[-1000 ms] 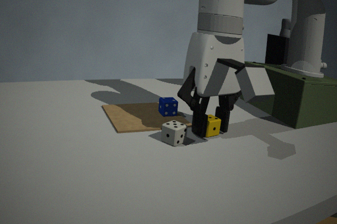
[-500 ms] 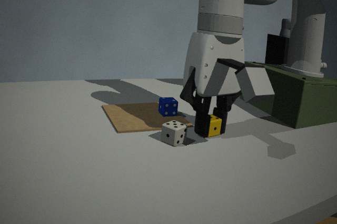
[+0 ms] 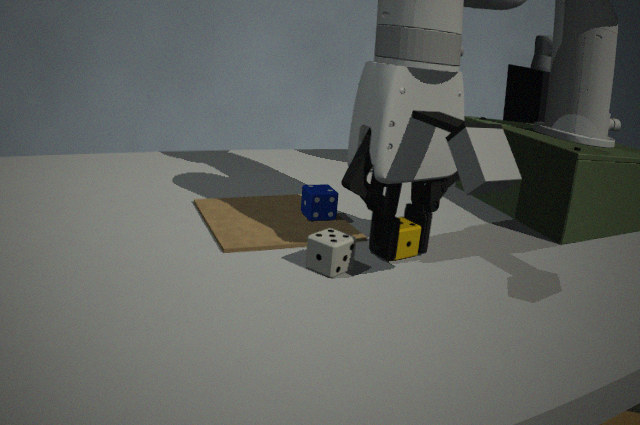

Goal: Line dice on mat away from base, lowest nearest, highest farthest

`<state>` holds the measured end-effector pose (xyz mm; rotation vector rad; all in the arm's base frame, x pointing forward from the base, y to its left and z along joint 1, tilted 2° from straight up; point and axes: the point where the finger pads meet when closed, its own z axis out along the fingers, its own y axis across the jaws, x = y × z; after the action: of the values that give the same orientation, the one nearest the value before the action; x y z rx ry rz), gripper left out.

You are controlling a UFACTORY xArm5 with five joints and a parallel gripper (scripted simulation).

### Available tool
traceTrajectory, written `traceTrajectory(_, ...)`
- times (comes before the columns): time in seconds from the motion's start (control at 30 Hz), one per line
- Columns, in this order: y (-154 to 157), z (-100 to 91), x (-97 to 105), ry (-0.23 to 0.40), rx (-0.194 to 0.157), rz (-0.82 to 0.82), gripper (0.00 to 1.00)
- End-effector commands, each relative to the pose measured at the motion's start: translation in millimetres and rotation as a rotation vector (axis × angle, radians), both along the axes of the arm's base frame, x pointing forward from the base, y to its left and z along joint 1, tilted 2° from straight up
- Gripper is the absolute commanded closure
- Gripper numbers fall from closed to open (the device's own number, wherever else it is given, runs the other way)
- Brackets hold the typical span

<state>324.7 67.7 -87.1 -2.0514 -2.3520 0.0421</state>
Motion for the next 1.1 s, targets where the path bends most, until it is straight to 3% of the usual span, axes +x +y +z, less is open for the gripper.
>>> traceTrajectory(0.0,0,0.6,1,-0.003,0.001,0.0,0.73)
traceTrajectory(0.63,1,3.9,1,-0.003,0.001,0.0,0.73)
traceTrajectory(0.77,1,20.4,1,-0.003,0.001,0.0,0.73)
traceTrajectory(0.97,2,63.4,3,-0.003,0.001,0.0,0.73)
traceTrajectory(1.07,2,70.6,3,-0.003,0.001,0.0,0.73)
